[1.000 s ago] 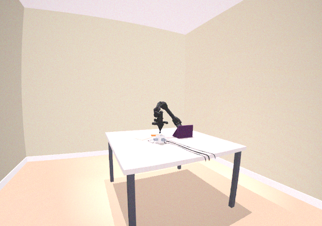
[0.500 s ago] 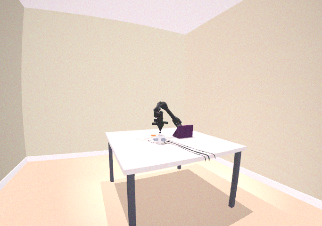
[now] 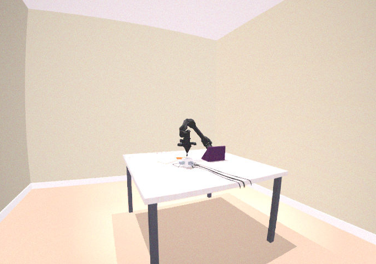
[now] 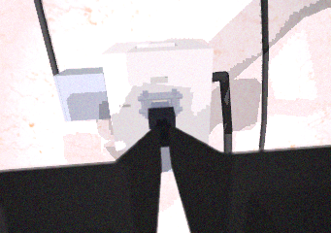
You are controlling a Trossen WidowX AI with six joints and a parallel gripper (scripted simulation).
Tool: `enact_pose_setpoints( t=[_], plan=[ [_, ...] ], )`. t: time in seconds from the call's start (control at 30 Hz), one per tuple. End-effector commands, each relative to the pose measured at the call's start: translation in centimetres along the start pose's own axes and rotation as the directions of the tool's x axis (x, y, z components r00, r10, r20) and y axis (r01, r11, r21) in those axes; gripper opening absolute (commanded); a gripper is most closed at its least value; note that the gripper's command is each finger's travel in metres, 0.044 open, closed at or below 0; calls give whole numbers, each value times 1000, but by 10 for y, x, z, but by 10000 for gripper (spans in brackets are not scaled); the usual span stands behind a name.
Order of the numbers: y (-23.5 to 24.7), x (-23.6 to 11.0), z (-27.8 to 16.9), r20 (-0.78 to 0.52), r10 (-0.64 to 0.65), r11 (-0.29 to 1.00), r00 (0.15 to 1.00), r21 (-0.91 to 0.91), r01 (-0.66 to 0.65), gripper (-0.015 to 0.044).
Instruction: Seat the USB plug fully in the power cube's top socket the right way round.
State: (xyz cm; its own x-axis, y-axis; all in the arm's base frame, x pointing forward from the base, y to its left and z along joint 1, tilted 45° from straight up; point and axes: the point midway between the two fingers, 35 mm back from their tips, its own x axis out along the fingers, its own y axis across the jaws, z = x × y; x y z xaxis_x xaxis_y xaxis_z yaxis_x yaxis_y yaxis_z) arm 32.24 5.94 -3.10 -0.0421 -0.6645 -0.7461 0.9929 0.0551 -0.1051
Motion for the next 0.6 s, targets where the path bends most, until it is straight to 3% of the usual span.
enact_pose_setpoints(
  t=[0.0,0.57],
  plan=[
    [0,1,-1,-8,-3,1000,1000,-3,3,0],
    [-1,3,-1,-20,-3,1000,1000,-1,3,0]
  ],
)
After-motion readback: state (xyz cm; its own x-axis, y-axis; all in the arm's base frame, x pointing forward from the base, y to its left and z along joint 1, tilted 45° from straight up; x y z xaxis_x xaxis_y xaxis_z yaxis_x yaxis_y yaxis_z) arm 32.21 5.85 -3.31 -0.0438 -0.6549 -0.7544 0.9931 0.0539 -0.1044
